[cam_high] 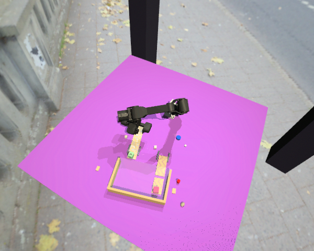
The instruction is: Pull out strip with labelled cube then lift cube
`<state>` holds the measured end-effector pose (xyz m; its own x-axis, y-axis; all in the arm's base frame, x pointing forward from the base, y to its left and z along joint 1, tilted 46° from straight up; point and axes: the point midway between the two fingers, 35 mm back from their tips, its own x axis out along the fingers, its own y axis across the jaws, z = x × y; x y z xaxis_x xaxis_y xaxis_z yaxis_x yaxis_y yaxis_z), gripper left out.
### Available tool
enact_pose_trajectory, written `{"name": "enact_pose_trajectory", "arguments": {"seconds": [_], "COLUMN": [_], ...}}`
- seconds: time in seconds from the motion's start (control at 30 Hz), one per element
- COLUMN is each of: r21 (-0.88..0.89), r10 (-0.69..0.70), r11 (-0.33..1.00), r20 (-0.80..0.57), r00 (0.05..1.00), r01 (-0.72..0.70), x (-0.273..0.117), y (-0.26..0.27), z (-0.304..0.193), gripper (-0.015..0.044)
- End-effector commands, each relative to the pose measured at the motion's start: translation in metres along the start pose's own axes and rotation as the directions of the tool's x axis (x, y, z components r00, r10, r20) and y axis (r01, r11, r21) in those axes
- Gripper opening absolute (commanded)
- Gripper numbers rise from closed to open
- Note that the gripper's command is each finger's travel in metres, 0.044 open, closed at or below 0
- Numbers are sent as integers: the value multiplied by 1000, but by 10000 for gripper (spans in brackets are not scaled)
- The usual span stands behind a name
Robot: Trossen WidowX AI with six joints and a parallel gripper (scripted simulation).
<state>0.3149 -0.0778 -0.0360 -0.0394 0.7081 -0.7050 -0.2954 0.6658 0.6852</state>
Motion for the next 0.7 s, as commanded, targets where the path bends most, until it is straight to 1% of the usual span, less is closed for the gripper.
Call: {"name": "enact_pose_trajectory", "arguments": {"seconds": [0.0, 0.67], "r21": [4, 2], "r10": [6, 7], "r11": [1000, 1000], "r20": [1, 4], "r00": [1000, 1000], "r01": [-6, -7], "x": [-1, -11], "y": [2, 11], "z": [15, 87], "gripper": [440, 440]}}
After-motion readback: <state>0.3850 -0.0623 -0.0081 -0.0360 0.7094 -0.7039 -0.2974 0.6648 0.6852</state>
